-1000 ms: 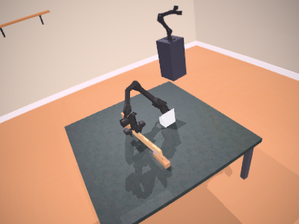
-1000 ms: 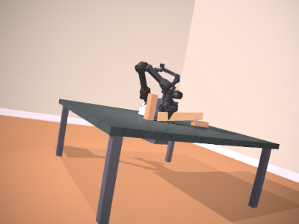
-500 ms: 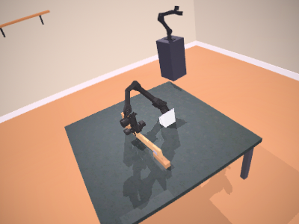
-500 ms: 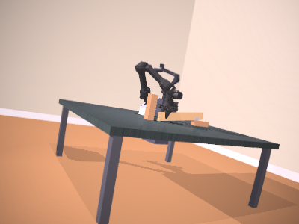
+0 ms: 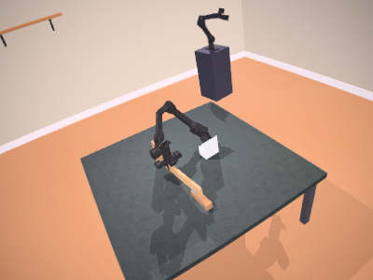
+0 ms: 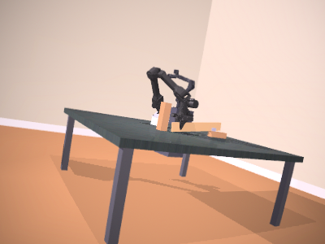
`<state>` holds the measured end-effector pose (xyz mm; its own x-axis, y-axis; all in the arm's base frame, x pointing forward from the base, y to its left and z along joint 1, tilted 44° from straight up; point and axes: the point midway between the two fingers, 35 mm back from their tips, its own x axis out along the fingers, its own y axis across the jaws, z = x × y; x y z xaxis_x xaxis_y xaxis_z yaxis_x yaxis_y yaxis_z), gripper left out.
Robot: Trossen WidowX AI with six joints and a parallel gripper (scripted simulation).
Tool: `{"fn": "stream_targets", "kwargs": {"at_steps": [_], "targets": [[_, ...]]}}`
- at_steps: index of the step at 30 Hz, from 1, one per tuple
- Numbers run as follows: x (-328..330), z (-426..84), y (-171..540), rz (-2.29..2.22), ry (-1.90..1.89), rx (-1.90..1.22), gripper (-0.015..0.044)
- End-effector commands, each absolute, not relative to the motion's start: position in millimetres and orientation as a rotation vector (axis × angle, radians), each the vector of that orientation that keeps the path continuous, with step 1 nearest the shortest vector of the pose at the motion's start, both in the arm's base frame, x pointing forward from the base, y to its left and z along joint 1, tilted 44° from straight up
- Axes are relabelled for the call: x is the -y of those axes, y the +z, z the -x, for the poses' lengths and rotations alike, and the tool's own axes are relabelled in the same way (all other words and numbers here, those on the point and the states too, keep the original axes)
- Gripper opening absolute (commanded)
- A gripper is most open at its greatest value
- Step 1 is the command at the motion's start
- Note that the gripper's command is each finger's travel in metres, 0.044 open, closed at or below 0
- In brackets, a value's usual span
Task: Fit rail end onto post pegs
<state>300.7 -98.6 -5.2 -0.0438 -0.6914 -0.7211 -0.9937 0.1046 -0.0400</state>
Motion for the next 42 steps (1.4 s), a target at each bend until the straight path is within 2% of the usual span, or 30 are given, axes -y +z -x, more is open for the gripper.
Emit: {"fn": "stream_targets", "kwargs": {"at_steps": [1,42], "targets": [[99,-300,-6,1.646,0.662,-1.801,0.0],[84,-302,10,1.646,0.662,-1.8,0.0]]}}
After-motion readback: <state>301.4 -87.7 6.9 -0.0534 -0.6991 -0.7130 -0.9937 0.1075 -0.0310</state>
